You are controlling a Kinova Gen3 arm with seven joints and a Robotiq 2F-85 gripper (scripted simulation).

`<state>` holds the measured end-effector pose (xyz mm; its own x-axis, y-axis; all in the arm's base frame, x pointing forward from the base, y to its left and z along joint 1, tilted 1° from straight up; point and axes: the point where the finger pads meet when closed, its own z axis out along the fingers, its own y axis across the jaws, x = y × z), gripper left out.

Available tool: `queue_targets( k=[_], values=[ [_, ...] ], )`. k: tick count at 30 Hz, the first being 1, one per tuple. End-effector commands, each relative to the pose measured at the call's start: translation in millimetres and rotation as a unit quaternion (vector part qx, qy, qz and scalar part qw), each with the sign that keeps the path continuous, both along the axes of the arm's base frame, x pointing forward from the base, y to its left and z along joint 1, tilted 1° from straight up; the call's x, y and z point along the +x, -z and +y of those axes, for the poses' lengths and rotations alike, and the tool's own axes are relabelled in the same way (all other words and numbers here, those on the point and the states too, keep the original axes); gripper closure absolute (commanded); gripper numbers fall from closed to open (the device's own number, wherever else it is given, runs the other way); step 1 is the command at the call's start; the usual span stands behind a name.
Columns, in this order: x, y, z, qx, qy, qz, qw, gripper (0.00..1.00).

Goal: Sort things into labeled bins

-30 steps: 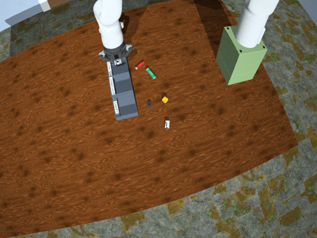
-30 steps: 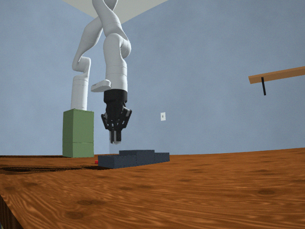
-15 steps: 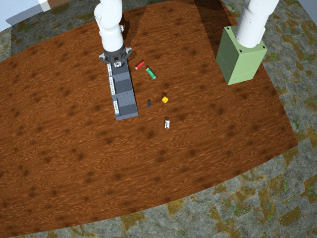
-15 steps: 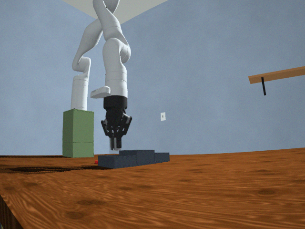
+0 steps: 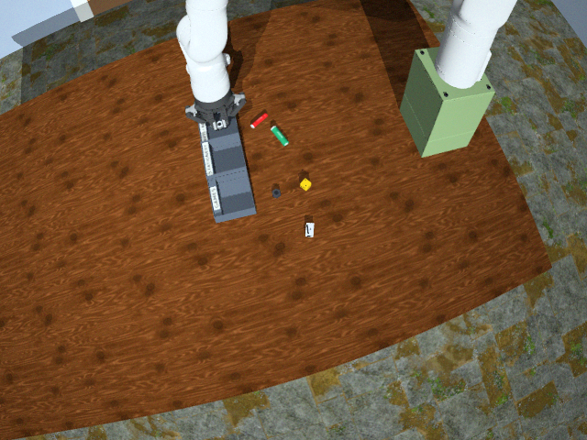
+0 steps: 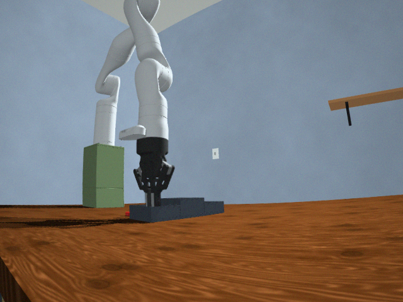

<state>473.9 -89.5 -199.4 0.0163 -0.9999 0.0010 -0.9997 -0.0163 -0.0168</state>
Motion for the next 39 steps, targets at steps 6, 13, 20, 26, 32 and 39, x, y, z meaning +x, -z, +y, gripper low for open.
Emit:
queue_targets(
  k=[6, 13, 20, 26, 32, 39],
  values=[
    [-3.4, 4.1, 1.3, 0.001, -0.001, 0.003, 1.0, 0.89],
    [-2.8, 4.1, 0.8, 0.001, -0.001, 0.003, 1.0, 0.89],
    [-2.6, 4.1, 0.7, 0.001, -0.001, 0.003, 1.0, 0.69],
    [-2.5, 4.0, 0.7, 0.001, -0.001, 0.003, 1.0, 0.69],
    [-2.5, 4.0, 0.7, 0.001, -0.001, 0.003, 1.0, 0.69],
    [-2.7, -2.5, 0.7, 0.001, -0.001, 0.003, 1.0, 0.69]
  ],
)
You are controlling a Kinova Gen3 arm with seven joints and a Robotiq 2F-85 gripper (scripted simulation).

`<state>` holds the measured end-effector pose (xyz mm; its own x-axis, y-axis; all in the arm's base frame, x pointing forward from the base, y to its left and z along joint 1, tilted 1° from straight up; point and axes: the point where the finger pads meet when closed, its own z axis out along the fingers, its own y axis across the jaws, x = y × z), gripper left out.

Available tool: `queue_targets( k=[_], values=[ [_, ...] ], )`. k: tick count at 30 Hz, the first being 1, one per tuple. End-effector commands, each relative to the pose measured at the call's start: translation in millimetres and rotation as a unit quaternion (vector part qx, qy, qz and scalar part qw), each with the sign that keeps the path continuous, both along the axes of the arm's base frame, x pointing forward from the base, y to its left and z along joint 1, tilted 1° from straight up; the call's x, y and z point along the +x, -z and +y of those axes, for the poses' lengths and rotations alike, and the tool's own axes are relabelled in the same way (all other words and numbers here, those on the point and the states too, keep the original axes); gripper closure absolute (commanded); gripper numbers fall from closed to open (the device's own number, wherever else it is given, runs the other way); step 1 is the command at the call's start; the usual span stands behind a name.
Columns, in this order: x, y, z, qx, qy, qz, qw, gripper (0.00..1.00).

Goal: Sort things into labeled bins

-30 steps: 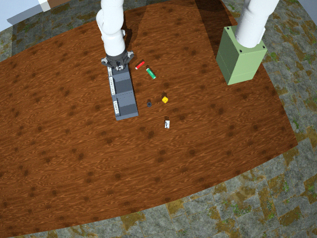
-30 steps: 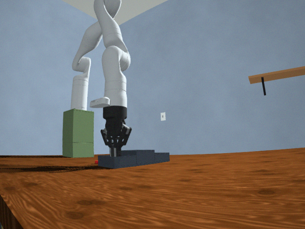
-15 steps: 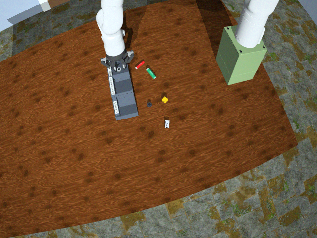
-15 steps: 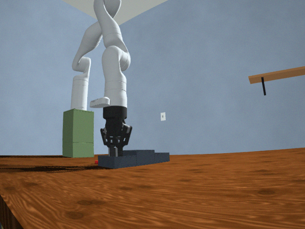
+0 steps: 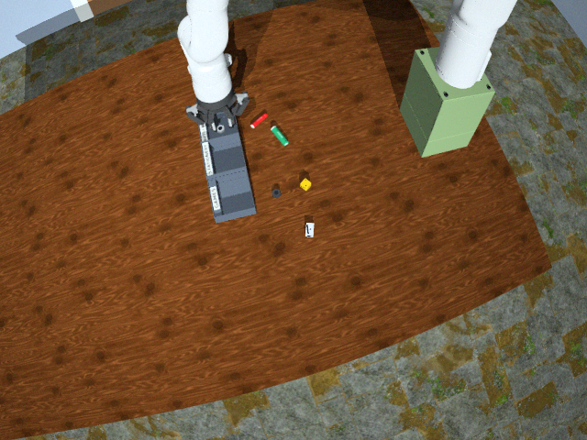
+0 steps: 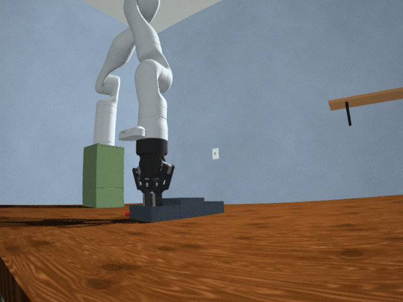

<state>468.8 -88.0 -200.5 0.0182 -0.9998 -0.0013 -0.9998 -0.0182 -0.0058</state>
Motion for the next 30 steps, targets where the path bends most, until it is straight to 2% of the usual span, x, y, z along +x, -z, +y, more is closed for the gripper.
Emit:
queue_targets(
  k=[1, 19, 24, 30],
  values=[
    [2.4, -3.6, -1, -0.001, 0.0, -0.003, 1.0, 0.69],
    [2.2, -24.9, -1, -0.001, 0.0, -0.003, 1.0, 0.69],
    [1.9, -48.4, -1, -0.001, 0.0, -0.003, 1.0, 0.69],
    [1.9, -48.4, -1, -0.001, 0.0, -0.003, 1.0, 0.69]
  ],
)
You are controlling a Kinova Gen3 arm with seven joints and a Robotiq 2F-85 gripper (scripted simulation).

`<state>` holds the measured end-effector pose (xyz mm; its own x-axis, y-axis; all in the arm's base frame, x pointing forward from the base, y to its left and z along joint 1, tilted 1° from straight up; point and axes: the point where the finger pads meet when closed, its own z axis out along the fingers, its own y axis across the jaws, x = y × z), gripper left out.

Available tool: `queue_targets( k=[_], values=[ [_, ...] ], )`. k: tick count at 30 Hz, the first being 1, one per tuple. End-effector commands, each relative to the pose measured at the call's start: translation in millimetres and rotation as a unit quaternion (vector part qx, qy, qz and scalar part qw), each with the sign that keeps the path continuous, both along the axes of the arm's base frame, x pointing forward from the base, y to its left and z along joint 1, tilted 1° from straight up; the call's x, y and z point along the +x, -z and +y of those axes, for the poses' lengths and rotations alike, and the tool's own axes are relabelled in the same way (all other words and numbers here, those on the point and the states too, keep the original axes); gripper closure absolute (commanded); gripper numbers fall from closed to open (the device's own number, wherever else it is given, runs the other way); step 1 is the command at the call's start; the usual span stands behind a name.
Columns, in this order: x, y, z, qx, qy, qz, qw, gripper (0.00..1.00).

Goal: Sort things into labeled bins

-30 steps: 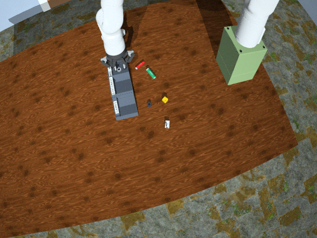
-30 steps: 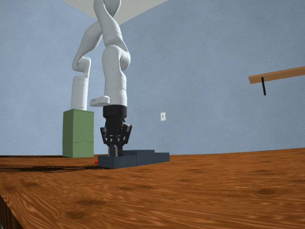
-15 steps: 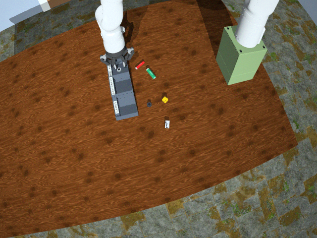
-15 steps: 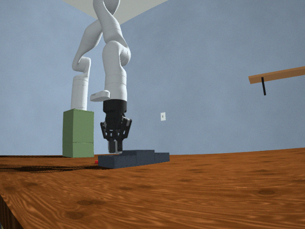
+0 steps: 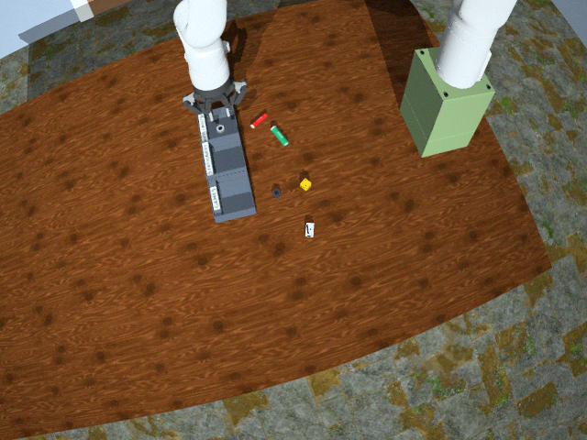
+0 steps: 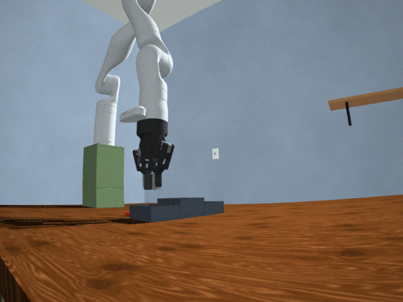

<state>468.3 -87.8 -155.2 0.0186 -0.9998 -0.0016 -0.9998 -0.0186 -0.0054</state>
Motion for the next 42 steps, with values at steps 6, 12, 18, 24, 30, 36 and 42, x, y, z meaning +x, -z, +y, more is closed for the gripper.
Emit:
queue_targets(
  k=[6, 12, 18, 24, 30, 36, 42],
  values=[
    [2.8, -3.1, -1, -0.001, 0.0, -0.003, 1.0, 0.69],
    [-15.2, -3.3, 36, -0.002, -0.124, -0.003, 0.992, 0.69],
    [-36.9, -3.5, 81, -0.003, -0.271, -0.003, 0.963, 0.69],
    [-51.3, -3.7, 111, -0.003, -0.366, -0.003, 0.931, 0.69],
    [-72.9, -3.9, 157, -0.004, -0.501, -0.003, 0.866, 0.69],
    [-82.1, -4.0, 176, -0.005, -0.624, -0.003, 0.781, 0.69],
    [-82.2, -4.0, 176, -0.006, -0.699, -0.003, 0.715, 0.69]
  ],
)
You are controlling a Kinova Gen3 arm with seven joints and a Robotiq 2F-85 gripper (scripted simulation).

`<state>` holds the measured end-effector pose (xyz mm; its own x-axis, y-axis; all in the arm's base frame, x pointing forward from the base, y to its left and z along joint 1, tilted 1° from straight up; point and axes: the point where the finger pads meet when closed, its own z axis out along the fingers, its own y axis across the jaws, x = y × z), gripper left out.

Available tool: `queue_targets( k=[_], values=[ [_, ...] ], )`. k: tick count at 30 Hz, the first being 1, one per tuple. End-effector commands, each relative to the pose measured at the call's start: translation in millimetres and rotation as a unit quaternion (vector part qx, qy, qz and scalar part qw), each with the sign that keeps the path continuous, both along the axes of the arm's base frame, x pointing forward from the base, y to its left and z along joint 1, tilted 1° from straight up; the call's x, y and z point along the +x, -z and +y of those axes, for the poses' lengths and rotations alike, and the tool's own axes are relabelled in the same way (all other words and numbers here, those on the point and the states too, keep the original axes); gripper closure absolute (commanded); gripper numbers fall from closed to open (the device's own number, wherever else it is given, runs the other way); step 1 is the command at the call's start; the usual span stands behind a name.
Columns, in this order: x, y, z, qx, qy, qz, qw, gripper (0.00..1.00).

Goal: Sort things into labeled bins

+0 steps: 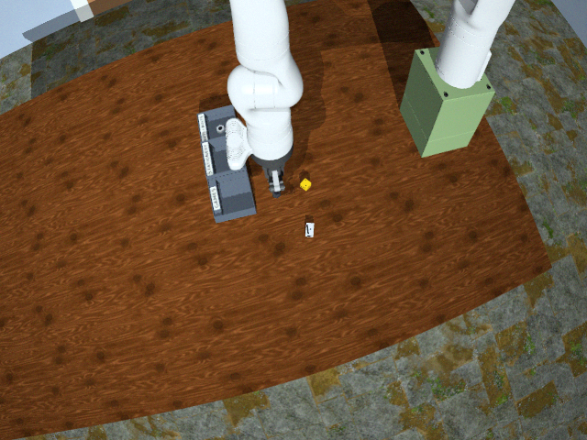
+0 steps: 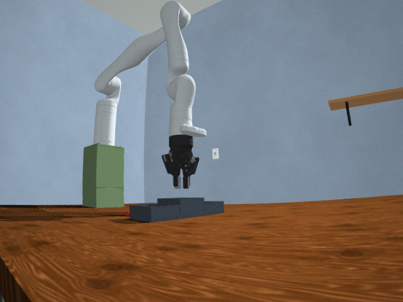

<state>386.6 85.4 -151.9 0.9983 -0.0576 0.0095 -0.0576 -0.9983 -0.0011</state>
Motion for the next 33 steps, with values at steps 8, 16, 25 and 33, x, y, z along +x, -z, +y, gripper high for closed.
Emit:
queue_targets(
  k=[8, 16, 25, 33],
  values=[
    [-0.5, -0.7, 2.5, -0.002, -0.225, -0.001, 0.974, 0.69],
    [-0.4, -0.7, 1.7, -0.003, -0.27, -0.001, 0.963, 0.69],
    [0.2, -0.7, 0.6, -0.003, -0.27, -0.001, 0.963, 0.69],
    [0.0, -0.7, 1.3, -0.003, -0.27, -0.001, 0.963, 0.69]
  ],
)
